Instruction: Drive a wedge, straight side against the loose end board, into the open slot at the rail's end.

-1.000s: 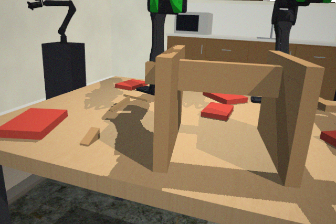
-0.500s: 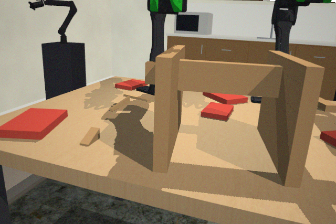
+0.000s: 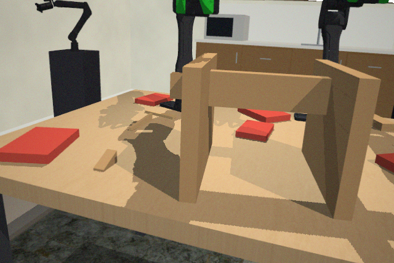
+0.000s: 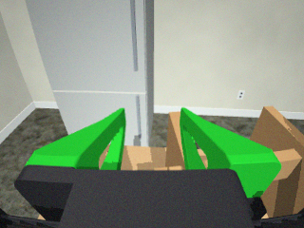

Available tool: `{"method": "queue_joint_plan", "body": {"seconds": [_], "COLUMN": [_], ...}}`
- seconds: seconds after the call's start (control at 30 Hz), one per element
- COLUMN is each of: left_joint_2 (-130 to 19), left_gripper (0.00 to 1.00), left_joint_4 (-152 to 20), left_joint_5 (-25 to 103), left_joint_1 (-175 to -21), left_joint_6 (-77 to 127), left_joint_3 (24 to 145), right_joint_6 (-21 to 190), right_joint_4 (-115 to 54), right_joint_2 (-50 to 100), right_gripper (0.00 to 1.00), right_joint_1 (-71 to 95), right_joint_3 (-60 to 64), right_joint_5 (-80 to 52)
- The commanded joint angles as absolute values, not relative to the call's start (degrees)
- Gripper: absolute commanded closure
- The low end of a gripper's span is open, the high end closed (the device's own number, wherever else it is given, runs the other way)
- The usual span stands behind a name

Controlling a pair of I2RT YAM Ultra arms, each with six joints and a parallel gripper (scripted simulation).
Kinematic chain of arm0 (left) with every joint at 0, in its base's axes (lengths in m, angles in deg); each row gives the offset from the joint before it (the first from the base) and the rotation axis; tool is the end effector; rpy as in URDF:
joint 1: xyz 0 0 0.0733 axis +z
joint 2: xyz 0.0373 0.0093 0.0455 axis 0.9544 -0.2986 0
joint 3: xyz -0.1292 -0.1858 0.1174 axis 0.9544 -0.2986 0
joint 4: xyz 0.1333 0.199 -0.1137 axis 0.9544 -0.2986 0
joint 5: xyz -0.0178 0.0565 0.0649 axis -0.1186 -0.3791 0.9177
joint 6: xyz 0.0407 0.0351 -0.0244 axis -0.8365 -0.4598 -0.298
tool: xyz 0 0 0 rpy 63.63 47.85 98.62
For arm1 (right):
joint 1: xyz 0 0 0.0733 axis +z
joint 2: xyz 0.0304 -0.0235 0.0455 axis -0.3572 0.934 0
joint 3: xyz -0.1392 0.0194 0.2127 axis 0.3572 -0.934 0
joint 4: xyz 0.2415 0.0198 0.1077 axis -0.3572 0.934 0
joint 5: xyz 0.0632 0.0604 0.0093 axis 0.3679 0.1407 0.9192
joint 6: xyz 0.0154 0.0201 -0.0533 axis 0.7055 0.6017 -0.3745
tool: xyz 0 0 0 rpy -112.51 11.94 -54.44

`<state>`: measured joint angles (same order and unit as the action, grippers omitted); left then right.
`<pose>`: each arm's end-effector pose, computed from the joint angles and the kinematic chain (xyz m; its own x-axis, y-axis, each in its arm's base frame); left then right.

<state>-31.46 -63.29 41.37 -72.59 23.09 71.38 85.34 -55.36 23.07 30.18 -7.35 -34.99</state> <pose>0.2596 0.0012 0.3916 0.0006 -0.0003 -1.0000 -0.0005 1.0000 -0.0003 0.2328 0.2704 0.3410 0.0125 0.0333 -0.9994 -0.5621 0.8268 0.0205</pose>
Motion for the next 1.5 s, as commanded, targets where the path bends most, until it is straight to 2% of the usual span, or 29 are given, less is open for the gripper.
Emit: {"method": "queue_joint_plan", "body": {"seconds": [0.0, 0.03, 0.57, 0.8, 0.87, 1.07, 1.13, 1.23, 1.33, 1.47], "left_joint_2": [-31.4, -31.4, -31.4, -31.4, -31.4, -31.4, -31.4, -31.4, -31.4, -31.4], "left_gripper": [0.56, 0.56, 0.56, 0.56, 0.56, 0.56, 0.56, 0.56, 0.56, 0.56], "left_joint_4": [-63.1, -63.1, -63.1, -63.1, -63.1, -63.1, -63.1, -63.1, -63.1, -63.1], "left_joint_5": [41.6, 41.6, 41.6, 41.6, 41.6, 41.6, 41.6, 41.6, 41.6, 41.6], "left_joint_1": [-73.2, -73.2, -73.2, -73.2, -73.2, -73.2, -73.2, -73.2, -73.2, -73.2], "left_joint_6": [22.8, 22.8, 22.8, 22.8, 22.8, 22.8, 22.8, 22.8, 22.8, 22.8], "left_joint_3": [71.7, 71.7, 71.7, 71.7, 71.7, 71.7, 71.7, 71.7, 71.7, 71.7], "right_joint_6": [85.4, 85.4, 85.4, 87.6, 87.6, 89.2, 89.8, 90.5, 91.4, 91.9], "right_joint_4": [-56.4, -56.4, -56.4, -39.1, -39.1, -23.3, -18.0, -11.3, -3.4, 1.9], "right_joint_2": [22.4, 22.4, 22.4, 27.7, 27.7, 32.8, 34.4, 36.8, 39.5, 41.6], "right_gripper": [0.63, 1.00, 1.00, 1.00, 1.00, 1.00, 1.00, 1.00, 1.00, 1.00], "right_joint_1": [30.2, 30.2, 30.2, 29.0, 29.0, 28.5, 28.3, 27.9, 27.7, 27.4], "right_joint_3": [-6.1, -6.1, -6.1, 2.1, 2.1, 13.0, 13.3, 21.4, 22.4, 29.4], "right_joint_5": [-35.2, -35.2, -35.2, -32.8, -32.8, -31.2, -30.8, -29.8, -29.2, -28.4]}}
